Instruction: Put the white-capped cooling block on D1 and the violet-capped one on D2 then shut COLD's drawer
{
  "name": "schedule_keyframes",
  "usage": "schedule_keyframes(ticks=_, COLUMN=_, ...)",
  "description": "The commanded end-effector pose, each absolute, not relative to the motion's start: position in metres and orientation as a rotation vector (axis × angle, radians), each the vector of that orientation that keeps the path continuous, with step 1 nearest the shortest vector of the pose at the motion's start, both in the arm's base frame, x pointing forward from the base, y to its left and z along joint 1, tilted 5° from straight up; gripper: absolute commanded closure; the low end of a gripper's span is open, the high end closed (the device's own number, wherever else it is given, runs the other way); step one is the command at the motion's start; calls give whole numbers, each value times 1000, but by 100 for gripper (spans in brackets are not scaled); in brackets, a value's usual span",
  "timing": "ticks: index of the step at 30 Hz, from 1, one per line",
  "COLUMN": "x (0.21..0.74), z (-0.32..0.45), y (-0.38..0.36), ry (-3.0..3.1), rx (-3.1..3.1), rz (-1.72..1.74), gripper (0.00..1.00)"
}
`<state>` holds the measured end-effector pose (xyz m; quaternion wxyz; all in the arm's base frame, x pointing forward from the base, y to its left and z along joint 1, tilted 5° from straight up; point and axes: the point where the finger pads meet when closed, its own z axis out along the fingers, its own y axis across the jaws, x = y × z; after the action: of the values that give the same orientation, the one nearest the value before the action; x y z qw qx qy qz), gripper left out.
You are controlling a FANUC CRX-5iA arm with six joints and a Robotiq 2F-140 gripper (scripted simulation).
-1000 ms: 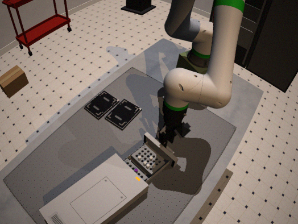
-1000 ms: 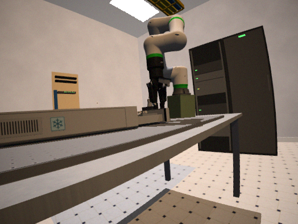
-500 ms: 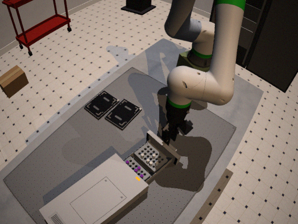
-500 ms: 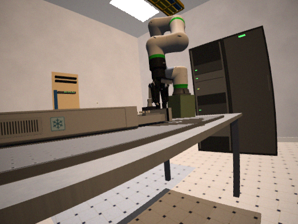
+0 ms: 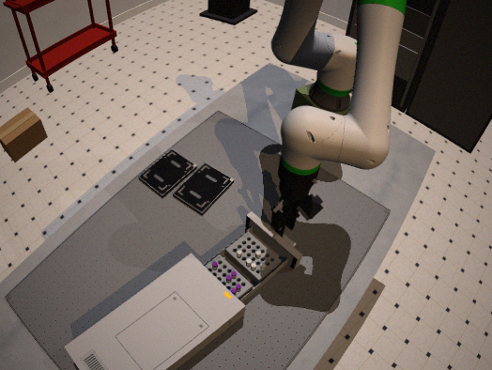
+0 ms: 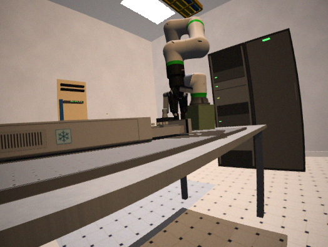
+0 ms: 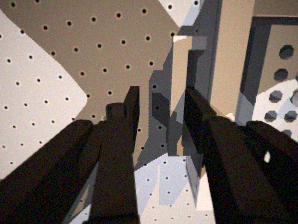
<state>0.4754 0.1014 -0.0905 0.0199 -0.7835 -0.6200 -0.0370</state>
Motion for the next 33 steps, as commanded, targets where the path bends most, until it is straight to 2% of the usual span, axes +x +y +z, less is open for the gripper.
schedule_keyframes(ticks=1, x=472, z=-90, y=103, ry=-1924, rx=-2431, rz=-117, gripper=66)
schedule_keyframes(ticks=33, x=449, z=-90, y=108, ry=-1924, rx=-2431, rz=-117, gripper=66)
